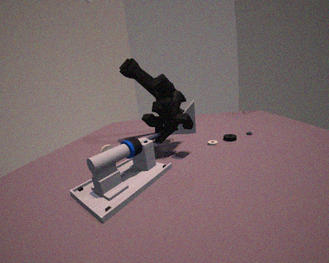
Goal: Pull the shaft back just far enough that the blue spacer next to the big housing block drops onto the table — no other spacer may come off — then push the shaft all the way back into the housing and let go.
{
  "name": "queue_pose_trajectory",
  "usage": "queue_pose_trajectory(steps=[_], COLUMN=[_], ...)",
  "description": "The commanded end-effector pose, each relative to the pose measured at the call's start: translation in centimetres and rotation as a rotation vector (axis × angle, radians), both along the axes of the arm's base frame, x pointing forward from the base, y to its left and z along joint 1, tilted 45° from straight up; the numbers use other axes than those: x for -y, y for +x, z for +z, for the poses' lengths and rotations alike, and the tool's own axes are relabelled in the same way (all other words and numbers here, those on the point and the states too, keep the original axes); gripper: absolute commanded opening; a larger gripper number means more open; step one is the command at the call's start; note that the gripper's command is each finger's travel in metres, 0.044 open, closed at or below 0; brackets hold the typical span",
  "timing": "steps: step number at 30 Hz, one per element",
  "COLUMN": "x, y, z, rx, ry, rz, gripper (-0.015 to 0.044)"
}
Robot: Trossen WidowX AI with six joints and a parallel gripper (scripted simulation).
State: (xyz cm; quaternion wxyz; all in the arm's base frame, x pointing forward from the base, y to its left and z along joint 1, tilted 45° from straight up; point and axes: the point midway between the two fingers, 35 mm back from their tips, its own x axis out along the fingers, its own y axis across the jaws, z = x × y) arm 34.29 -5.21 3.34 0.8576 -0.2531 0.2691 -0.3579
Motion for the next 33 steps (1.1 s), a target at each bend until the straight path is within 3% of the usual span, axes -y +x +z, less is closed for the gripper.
queue_pose_trajectory(steps=[1,33], x=[0.00,-0.15], y=[-0.12,-0.48], z=[0.00,-0.14], rx=[0.004,0.004], ry=[0.001,0.001], rz=[-0.003,-0.003], gripper=[0.0000,0.0000])
